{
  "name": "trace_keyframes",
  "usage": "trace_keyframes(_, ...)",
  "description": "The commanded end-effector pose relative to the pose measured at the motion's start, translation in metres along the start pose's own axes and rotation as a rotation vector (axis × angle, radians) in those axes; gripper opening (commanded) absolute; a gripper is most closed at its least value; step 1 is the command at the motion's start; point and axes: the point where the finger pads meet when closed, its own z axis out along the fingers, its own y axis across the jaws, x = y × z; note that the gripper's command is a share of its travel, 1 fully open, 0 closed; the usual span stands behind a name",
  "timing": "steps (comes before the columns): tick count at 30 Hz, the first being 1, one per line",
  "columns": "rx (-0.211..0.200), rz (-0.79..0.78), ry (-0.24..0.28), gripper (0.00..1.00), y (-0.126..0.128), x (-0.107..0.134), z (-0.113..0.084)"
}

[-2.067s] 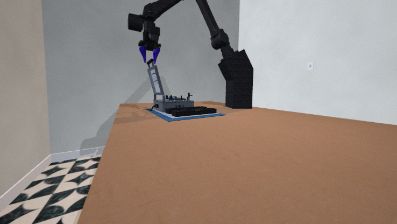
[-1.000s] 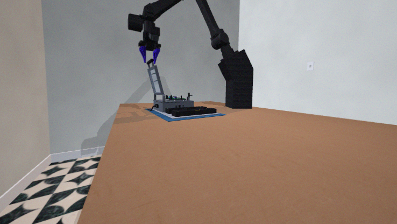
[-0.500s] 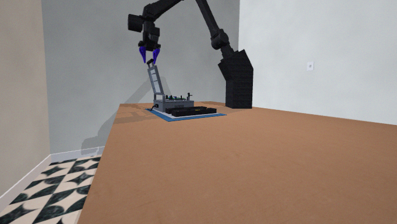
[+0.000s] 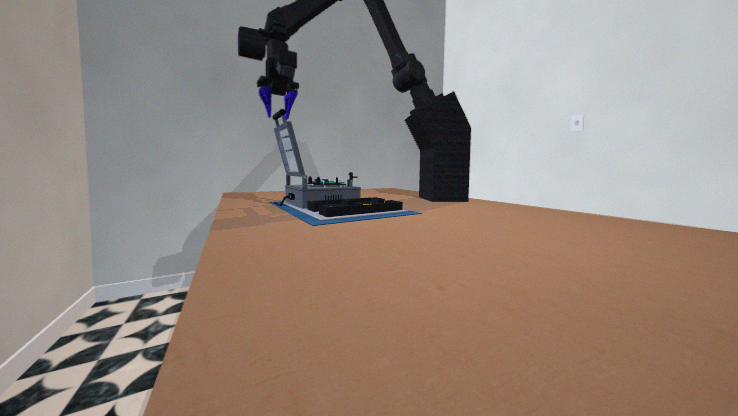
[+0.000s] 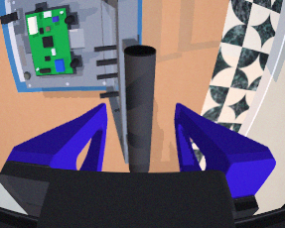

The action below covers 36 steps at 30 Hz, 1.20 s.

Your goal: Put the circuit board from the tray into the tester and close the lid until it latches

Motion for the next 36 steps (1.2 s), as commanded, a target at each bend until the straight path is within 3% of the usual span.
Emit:
trace_keyframes(1, 0.039, 0.017, 0.004, 0.48, -0.0085, 0.0116, -0.0125)
trace_keyframes(34, 0.049, 0.019, 0.004, 0.48, -0.0141, 0.0124, -0.0149)
trace_keyframes(35, 0.049, 0.019, 0.004, 0.0, -0.0141, 0.0124, -0.0149)
trace_keyframes(36, 0.049, 0.019, 0.004, 0.0, -0.0141, 0.0124, -0.0149)
